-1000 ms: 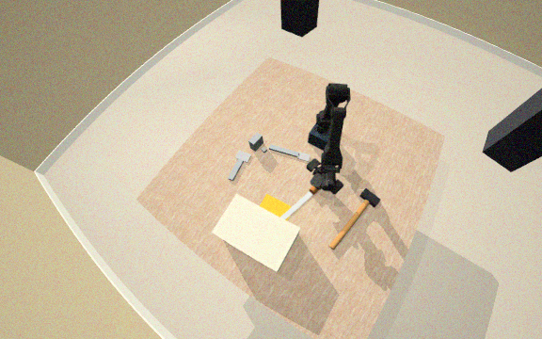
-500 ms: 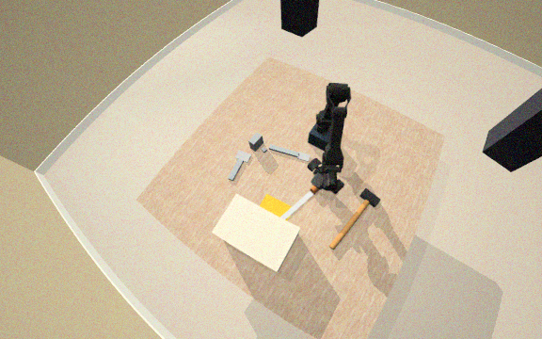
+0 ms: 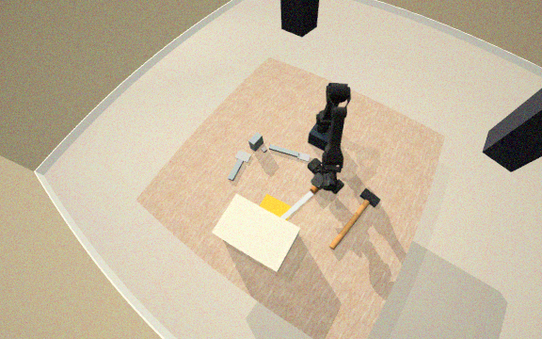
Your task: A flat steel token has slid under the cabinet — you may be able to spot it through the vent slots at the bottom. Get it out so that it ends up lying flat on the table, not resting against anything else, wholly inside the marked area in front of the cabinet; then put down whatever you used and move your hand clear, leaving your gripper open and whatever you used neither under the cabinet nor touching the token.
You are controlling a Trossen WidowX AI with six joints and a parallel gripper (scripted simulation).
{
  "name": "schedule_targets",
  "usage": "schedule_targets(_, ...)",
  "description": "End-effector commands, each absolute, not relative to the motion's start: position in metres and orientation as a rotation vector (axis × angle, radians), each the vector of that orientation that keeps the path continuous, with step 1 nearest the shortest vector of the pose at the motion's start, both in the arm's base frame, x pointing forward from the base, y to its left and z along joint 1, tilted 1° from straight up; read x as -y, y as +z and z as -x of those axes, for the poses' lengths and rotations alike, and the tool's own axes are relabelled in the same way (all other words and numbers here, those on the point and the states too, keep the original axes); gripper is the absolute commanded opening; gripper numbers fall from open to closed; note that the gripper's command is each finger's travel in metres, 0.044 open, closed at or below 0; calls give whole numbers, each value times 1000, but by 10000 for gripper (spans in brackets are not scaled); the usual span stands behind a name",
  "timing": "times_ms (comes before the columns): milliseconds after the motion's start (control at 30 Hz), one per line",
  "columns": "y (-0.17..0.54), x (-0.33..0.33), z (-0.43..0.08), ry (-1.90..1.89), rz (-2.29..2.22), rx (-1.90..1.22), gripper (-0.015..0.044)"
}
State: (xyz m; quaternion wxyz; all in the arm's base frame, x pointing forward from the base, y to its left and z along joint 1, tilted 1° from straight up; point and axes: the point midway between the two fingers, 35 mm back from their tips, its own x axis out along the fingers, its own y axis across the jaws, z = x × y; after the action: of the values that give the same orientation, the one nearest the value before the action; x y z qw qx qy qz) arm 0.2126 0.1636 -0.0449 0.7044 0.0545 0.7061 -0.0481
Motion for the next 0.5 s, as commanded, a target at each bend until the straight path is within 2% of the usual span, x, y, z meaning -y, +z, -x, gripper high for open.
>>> schedule_targets(0, -45, -164, -212, -105, -122, -1573, 270)
schedule_targets(233, -49, -164, -208, -104, -120, -1573, 270)
schedule_targets(367, -46, -165, -212, -98, -121, -1565, 165)
schedule_targets(467, -46, -165, -212, -98, -121, -1565, 145)
